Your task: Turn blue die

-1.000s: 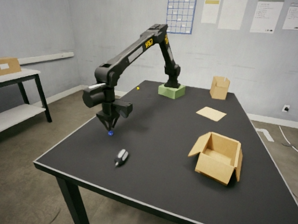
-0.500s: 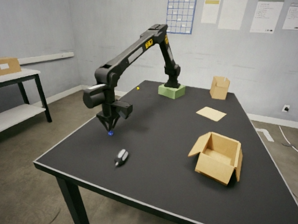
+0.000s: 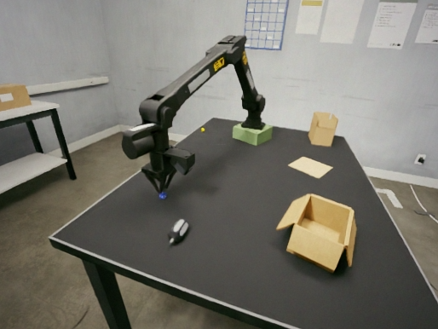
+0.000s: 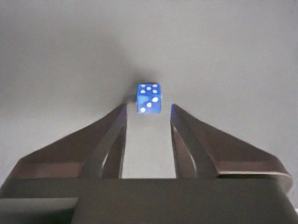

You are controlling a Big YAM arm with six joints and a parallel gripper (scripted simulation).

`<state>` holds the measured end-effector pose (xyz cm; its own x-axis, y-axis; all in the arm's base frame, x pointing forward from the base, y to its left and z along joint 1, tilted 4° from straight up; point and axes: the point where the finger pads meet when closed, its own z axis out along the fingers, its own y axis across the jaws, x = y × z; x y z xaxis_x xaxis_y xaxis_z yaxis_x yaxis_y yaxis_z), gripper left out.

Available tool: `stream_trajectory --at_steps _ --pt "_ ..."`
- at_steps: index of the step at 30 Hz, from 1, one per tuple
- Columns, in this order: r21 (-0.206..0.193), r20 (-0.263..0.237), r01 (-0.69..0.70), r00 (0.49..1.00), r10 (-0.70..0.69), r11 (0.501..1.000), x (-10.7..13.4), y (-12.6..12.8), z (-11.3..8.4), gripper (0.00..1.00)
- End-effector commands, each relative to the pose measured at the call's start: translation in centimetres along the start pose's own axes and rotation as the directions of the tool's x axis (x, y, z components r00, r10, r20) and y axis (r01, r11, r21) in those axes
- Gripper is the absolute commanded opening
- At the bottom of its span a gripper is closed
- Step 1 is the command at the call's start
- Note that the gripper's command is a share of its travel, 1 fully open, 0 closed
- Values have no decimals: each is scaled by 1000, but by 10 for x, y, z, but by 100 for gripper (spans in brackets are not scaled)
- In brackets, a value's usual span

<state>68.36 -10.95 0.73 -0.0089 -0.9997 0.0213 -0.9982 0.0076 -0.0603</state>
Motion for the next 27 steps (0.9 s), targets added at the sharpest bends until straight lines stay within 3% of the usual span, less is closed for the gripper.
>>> stream_trajectory --at_steps 1,27 --pt "11 0 2 1000 -2 1000 5 -4 9 30" --pt "26 -2 0 1000 0 1000 8 -11 4 30"
